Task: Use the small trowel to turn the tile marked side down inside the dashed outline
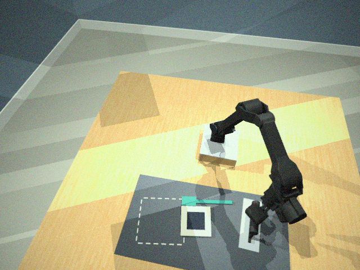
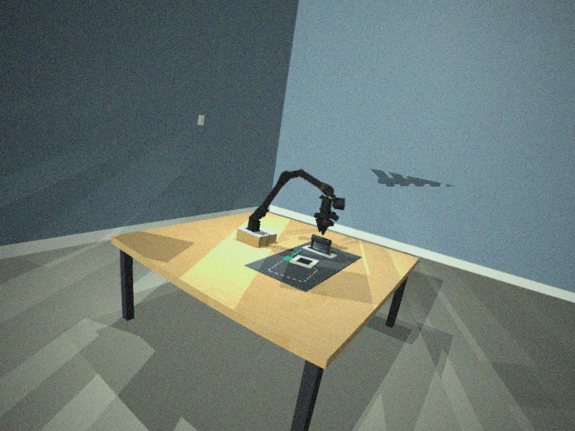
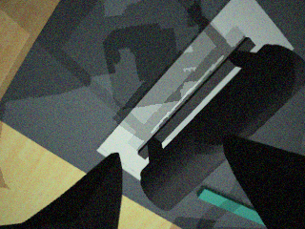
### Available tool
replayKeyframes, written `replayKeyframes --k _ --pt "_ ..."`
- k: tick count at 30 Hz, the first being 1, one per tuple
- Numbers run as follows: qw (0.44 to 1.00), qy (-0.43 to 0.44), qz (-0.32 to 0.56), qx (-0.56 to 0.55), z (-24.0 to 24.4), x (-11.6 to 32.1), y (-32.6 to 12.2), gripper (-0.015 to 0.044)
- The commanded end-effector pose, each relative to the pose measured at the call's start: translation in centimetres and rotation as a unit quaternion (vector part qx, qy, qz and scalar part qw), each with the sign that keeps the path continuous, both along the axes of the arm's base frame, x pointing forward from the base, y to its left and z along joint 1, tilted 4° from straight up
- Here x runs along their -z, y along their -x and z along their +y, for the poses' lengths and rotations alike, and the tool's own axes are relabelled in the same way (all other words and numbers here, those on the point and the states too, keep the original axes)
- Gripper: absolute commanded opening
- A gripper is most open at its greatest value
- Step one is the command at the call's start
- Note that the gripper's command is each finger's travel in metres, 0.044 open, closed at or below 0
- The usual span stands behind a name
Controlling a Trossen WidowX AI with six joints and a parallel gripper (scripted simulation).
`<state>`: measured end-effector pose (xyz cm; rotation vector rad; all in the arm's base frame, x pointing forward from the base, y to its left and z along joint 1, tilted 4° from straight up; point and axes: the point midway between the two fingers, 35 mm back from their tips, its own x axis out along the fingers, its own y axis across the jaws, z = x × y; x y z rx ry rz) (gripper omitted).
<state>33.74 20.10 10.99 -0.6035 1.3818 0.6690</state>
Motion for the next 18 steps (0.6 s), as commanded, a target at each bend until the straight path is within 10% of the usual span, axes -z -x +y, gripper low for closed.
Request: replayKeyframes --k 1,18 --pt "0.998 -0.006 0.003 0.059 -0.3 -0.2 -0.4 0.0270" --pt "0.937 -0.024 0.024 0.346 -2.4 -0.7 -1.7 0.0270"
